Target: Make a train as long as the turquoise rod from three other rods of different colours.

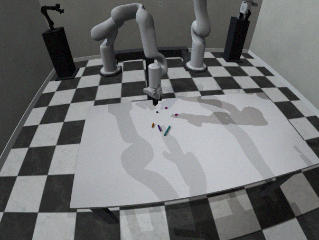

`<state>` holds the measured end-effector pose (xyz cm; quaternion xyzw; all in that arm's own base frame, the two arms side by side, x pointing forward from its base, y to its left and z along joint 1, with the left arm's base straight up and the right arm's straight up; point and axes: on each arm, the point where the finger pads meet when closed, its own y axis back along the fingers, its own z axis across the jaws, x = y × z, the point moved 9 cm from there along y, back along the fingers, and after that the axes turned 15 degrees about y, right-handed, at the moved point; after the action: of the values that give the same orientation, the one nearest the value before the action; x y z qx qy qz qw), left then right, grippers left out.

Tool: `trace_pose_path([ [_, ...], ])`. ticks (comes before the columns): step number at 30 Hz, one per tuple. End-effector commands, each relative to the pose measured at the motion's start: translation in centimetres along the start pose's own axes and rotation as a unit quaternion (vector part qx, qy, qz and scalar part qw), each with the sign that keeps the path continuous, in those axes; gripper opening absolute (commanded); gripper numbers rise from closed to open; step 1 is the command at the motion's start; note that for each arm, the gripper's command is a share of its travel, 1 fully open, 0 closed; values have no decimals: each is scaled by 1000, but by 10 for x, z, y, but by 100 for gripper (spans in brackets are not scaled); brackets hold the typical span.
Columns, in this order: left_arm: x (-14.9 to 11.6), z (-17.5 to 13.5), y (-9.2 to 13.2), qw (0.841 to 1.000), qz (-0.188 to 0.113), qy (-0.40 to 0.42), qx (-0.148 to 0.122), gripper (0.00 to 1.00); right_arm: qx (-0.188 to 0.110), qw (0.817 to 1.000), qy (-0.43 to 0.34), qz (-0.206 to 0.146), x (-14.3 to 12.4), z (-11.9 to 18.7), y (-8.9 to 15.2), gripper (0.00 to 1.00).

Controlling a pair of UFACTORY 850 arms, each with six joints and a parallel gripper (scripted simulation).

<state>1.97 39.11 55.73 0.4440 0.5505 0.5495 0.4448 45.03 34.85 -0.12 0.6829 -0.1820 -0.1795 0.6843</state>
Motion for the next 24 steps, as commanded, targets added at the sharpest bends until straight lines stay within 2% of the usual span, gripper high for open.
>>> trace_pose_path([
  [1, 0, 0, 1, 1000, 1, 0, 0, 100, 1, 1000, 0, -1, 1, -1, 1, 6],
  [8, 0, 0, 1, 1000, 1, 0, 0, 100, 1, 1000, 0, -1, 1, -1, -1, 6],
  [17, 0, 0, 1, 1000, 1, 0, 0, 100, 1, 1000, 1, -2, 1, 0, -18, 6],
  [24, 0, 0, 1, 1000, 1, 0, 0, 100, 1, 1000, 1, -2, 1, 0, -48, 6],
])
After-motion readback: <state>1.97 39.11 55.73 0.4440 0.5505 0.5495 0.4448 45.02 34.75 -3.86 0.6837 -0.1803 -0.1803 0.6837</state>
